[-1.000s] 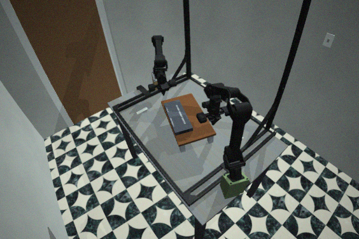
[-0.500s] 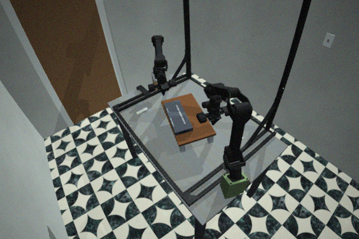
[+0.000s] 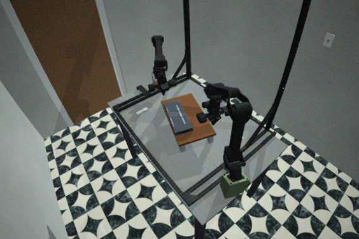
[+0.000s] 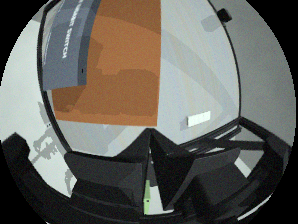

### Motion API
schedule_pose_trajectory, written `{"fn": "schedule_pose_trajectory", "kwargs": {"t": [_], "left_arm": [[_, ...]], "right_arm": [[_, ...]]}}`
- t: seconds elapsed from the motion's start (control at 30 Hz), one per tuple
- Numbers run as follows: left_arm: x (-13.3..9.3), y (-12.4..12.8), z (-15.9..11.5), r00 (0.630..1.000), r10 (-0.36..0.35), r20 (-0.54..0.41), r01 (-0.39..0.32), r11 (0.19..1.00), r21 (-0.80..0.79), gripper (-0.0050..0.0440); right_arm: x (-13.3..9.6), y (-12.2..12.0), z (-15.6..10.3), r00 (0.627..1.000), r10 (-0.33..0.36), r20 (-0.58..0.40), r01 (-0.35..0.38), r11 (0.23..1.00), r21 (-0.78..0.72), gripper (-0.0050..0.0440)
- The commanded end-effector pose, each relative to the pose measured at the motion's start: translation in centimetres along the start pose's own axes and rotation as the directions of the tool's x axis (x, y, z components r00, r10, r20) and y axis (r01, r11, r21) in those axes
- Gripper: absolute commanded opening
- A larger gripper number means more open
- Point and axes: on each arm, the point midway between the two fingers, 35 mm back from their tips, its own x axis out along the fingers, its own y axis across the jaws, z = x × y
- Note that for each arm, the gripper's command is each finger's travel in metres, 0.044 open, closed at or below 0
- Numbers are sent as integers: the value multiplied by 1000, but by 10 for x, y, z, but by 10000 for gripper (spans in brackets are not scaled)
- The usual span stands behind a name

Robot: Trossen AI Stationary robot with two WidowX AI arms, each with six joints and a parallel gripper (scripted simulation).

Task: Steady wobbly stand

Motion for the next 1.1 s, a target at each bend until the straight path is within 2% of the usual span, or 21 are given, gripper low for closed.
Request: {"fn": "schedule_pose_trajectory", "kwargs": {"t": [0.0, 1.0, 1.07], "left_arm": [[0, 0, 0, 1000, 0, 0, 0, 1000, 0, 0], [0, 0, 0, 1000, 0, 0, 0, 1000, 0, 0], [0, 0, 0, 1000, 0, 0, 0, 1000, 0, 0]], "right_arm": [[0, 0, -1, 1000, 3, -1, -3, 1000, -5, 0], [0, 0, -1, 1000, 3, -1, -3, 1000, -5, 0], [-10, -4, 28, 994, -19, 108, 19, 1000, -2, 0]]}}
